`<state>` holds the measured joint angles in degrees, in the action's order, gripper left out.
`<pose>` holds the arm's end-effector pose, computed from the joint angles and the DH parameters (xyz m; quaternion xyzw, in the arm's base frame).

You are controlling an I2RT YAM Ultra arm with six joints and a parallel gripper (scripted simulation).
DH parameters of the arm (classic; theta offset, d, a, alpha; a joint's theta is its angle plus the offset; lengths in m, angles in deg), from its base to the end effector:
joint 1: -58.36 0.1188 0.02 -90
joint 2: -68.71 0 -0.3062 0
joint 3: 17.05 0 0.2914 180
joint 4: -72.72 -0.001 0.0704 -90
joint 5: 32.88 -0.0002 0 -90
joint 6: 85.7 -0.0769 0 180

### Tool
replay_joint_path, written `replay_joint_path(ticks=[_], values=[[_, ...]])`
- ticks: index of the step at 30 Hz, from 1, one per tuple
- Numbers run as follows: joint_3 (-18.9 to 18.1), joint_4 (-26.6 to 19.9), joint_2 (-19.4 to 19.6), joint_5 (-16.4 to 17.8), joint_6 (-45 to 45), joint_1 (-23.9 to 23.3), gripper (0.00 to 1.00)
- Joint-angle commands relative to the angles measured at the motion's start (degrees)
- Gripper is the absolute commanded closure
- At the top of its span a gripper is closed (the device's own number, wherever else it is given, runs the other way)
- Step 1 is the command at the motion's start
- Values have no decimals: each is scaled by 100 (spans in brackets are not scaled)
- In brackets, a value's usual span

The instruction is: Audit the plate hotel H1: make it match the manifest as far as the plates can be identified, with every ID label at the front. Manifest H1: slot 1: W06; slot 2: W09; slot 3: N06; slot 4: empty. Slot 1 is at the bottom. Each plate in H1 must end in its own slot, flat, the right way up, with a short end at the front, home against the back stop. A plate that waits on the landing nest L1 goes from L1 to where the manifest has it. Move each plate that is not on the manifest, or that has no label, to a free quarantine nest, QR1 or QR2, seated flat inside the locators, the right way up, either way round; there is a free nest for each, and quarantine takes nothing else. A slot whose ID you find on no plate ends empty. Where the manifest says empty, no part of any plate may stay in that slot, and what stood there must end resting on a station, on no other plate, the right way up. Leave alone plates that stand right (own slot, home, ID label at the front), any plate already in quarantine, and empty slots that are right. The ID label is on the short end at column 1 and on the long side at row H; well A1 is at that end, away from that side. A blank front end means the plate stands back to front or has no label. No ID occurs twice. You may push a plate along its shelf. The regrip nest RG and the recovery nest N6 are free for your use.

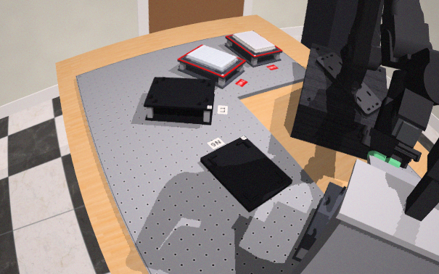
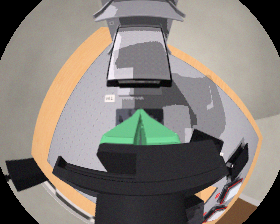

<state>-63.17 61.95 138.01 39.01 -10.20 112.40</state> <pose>0.1939 0.2282 0.2102 -0.2253 0.8454 0.1465 0.4617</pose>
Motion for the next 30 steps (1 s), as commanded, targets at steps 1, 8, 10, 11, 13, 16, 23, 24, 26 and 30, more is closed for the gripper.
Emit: replay_joint_path(ticks=[1,8,10,11,13,16,23,24,26,30], values=[[-227,74,90,47,46,-57,100],[-313,103,189,85,72,-92,100],[-338,104,205,95,79,-122,100],[-338,104,205,95,79,-122,100],[-352,93,129,98,71,-81,100],[-387,127,273,117,93,-149,100],[-476,150,369,152,116,-189,100],[-489,145,384,158,120,-182,100],[-514,132,409,168,127,-194,100],[-542,132,349,170,122,-176,100]])
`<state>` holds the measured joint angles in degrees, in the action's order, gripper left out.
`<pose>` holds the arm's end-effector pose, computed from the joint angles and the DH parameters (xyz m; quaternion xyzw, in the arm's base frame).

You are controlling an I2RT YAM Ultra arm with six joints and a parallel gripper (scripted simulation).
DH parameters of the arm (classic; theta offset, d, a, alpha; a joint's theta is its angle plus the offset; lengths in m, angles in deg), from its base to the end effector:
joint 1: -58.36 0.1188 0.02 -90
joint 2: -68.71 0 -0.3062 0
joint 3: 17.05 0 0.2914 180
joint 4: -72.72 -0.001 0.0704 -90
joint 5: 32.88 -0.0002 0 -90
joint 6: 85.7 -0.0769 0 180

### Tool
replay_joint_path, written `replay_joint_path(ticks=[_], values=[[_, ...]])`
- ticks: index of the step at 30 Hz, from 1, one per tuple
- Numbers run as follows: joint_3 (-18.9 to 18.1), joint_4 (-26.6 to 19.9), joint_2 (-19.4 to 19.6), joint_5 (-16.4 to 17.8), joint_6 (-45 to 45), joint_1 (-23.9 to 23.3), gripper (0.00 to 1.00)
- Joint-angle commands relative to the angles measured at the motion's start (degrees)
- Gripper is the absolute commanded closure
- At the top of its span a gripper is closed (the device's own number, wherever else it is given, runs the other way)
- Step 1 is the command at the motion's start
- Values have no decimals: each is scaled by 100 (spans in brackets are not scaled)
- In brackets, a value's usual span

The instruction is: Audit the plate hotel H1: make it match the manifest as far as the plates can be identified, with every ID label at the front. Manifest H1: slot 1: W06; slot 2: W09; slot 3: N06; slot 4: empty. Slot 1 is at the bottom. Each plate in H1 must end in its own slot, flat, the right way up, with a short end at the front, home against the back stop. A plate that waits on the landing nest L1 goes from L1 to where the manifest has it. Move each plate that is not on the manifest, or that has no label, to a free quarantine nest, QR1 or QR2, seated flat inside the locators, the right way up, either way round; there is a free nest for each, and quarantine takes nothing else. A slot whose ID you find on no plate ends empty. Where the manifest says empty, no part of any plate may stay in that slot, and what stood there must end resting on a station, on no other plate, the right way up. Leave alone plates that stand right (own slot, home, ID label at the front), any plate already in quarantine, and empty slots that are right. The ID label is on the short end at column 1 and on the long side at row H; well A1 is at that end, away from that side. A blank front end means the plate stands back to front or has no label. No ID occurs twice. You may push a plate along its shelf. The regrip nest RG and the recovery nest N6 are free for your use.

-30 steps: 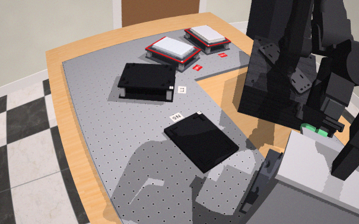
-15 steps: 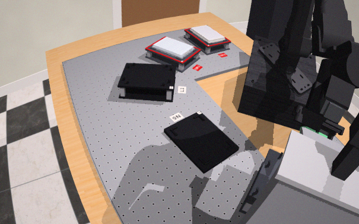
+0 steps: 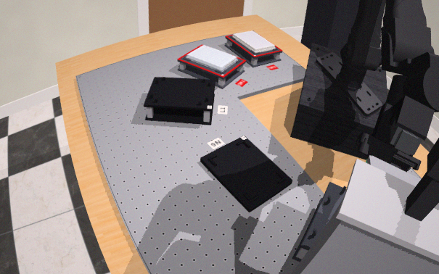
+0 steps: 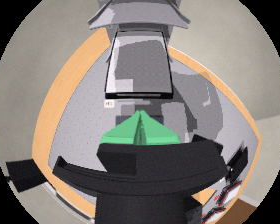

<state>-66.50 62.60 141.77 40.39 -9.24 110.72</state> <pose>0.2106 0.2385 0.2149 -0.2252 0.8457 0.1461 0.4613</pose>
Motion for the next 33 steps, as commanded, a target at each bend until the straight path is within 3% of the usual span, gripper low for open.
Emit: replay_joint_path(ticks=[1,33], values=[[-222,76,68,45,35,-27,100],[-591,114,456,172,124,-203,100]])
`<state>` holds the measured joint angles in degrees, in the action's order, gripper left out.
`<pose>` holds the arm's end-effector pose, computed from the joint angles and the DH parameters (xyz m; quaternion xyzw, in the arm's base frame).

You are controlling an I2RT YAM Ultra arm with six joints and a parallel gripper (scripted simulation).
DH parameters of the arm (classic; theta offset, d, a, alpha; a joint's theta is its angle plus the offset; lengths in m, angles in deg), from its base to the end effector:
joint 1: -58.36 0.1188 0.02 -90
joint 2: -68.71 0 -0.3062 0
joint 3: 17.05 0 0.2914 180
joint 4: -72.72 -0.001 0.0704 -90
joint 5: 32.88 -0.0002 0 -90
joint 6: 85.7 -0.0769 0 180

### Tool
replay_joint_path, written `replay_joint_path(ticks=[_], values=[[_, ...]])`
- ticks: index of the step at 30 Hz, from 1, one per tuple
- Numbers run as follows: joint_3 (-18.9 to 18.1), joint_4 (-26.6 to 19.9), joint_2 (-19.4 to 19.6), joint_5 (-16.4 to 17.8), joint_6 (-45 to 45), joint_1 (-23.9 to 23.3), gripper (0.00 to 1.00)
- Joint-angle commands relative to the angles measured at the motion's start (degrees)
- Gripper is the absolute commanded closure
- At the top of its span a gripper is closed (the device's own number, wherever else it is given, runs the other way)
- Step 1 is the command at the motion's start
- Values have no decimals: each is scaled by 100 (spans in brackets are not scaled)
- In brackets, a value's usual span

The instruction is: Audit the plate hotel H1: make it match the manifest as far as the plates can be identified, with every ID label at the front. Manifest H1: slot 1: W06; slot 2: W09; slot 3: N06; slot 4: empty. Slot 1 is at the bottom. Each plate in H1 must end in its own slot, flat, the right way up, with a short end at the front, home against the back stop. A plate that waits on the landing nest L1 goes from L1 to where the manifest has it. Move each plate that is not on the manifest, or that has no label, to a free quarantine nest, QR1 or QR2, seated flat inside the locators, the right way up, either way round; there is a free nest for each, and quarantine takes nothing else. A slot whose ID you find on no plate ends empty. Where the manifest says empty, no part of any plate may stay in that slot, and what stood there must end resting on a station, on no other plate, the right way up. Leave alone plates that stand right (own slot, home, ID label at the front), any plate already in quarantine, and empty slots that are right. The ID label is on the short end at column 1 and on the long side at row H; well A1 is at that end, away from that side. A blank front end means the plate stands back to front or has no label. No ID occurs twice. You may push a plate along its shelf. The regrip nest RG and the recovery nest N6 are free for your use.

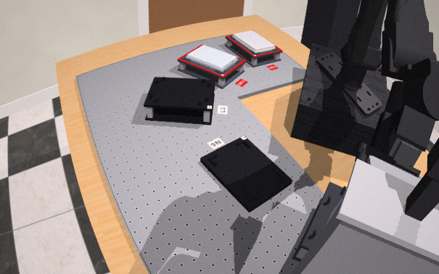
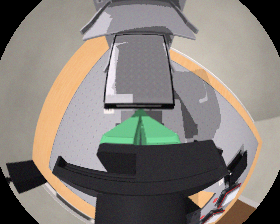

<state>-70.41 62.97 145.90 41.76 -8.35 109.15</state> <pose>0.2293 0.2504 0.2195 -0.2256 0.8460 0.1461 0.4604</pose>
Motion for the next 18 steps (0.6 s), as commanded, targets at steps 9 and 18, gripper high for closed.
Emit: replay_joint_path(ticks=[9,18], values=[[-322,64,149,72,58,-91,100],[-421,57,124,86,68,-86,100]])
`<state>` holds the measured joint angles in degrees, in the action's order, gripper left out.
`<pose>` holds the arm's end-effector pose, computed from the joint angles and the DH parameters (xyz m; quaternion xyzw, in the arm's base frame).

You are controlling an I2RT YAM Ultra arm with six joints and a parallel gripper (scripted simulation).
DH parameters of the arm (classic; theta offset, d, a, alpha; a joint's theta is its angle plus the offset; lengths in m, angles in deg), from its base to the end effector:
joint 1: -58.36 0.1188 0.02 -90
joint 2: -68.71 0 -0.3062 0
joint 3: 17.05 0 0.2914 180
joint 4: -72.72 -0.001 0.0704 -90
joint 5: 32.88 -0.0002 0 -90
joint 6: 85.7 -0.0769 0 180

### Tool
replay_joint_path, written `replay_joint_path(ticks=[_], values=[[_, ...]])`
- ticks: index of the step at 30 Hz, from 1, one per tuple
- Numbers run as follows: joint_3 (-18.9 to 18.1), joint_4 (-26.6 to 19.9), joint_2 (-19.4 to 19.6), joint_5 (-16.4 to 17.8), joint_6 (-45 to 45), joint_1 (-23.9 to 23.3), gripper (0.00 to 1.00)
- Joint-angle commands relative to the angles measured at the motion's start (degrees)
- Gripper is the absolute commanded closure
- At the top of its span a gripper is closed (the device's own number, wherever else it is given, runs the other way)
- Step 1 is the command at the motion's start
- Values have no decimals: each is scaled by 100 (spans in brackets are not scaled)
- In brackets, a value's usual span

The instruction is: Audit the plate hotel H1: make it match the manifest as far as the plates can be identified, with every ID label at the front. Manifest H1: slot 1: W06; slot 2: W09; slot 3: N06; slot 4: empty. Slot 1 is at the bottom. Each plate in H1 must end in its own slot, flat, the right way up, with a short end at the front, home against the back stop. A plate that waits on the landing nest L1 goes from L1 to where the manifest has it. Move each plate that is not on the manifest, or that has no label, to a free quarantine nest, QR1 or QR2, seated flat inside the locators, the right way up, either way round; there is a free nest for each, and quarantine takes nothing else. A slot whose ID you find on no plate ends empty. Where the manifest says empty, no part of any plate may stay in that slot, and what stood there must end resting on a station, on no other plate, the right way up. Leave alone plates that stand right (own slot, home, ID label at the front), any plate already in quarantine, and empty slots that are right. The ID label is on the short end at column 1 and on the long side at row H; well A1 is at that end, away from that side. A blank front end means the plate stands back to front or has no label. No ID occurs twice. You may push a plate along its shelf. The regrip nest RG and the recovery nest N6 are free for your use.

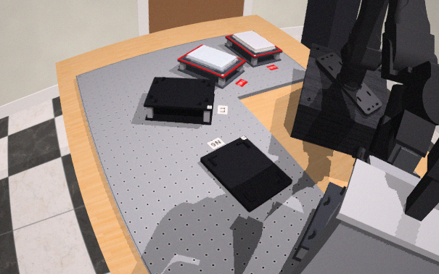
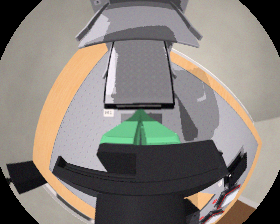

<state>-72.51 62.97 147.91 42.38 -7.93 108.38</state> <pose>0.2391 0.2563 0.2222 -0.2254 0.8462 0.1460 0.4603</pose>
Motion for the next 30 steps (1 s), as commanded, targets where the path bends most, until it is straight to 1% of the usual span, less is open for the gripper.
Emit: replay_joint_path(ticks=[1,2,14,16,17,19,24,26,30], values=[[-225,57,6,35,33,-25,100],[-237,58,79,42,39,-45,100],[-405,26,232,93,70,-98,100],[-405,26,232,93,70,-98,100],[-422,20,118,85,65,-117,100],[-448,14,274,93,74,-125,100],[-520,-11,298,121,88,-152,100],[-547,-21,365,121,92,-144,100],[-607,82,408,135,103,-178,100]])
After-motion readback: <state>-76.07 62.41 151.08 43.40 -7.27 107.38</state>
